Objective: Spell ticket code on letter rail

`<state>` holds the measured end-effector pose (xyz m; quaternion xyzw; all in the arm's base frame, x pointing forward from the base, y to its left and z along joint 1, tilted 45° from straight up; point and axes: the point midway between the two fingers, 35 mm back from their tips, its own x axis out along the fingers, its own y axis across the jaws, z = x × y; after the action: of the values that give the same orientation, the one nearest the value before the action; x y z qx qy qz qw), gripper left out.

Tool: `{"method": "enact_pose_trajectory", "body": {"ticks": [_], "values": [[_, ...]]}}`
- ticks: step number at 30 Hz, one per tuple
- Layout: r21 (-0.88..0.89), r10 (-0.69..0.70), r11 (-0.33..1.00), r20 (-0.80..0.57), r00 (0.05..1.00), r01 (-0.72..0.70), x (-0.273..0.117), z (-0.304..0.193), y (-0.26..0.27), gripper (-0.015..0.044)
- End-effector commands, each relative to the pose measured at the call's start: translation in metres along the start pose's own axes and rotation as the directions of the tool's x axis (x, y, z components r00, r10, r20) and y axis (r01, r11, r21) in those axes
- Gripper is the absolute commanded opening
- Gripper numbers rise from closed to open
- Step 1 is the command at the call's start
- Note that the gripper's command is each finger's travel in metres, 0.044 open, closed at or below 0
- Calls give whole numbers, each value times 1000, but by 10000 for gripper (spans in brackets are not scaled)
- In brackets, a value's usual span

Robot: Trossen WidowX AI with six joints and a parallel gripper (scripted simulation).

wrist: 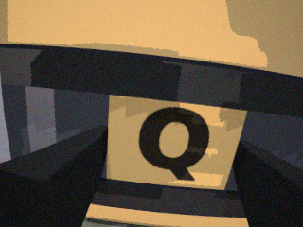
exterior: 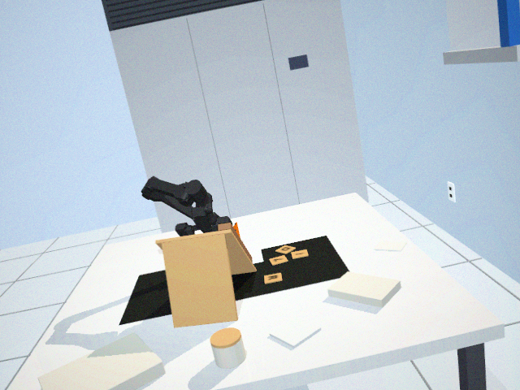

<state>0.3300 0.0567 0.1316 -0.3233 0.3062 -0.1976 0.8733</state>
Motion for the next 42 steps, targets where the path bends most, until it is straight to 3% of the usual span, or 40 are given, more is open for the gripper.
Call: {"method": "enact_pose_trajectory", "body": {"ticks": [1, 42], "values": [[0, -7, 1000, -2, 1000, 7, 1, 0, 2, 0], [2, -6, 1000, -2, 1000, 6, 1, 0, 27, 0]]}}
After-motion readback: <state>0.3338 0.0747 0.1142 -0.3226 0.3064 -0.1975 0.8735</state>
